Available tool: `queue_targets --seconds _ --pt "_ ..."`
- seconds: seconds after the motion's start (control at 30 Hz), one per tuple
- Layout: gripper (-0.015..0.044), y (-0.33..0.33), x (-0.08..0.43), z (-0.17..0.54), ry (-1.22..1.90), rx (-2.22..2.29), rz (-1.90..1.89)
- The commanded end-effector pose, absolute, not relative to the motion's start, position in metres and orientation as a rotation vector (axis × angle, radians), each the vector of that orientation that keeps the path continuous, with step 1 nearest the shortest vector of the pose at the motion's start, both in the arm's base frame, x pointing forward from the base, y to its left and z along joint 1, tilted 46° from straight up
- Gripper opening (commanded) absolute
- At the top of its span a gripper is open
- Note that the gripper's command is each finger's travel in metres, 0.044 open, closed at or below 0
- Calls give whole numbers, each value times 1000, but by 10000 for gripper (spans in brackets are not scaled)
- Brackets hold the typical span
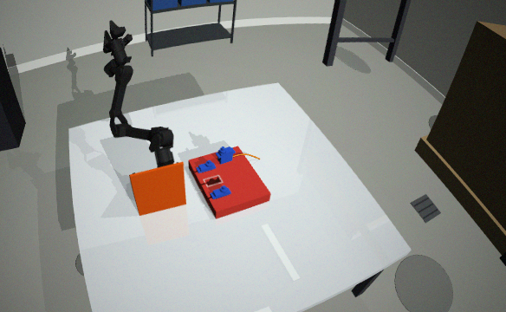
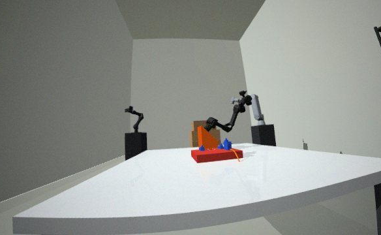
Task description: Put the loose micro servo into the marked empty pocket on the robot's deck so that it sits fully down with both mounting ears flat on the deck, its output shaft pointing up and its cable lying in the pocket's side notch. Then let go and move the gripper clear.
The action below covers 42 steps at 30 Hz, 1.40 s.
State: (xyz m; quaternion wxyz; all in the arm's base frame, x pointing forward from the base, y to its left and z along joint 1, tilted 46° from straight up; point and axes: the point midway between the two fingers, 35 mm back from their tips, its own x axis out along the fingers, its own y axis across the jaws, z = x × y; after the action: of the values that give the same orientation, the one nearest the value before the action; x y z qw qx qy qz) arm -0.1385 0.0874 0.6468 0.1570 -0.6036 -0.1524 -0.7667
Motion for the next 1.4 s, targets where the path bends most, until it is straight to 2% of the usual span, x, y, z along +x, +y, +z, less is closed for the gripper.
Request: queue_targets --seconds 0.0,0.77,1.07,1.37 --pt "440 67 -116 653 -482 -1717 -2058" --pt "440 -12 1 656 -632 -1492 -1390" --pt "440 -27 26 651 -616 -1448 -1297" --pt "440 -50 73 639 -622 -1281 -1078"
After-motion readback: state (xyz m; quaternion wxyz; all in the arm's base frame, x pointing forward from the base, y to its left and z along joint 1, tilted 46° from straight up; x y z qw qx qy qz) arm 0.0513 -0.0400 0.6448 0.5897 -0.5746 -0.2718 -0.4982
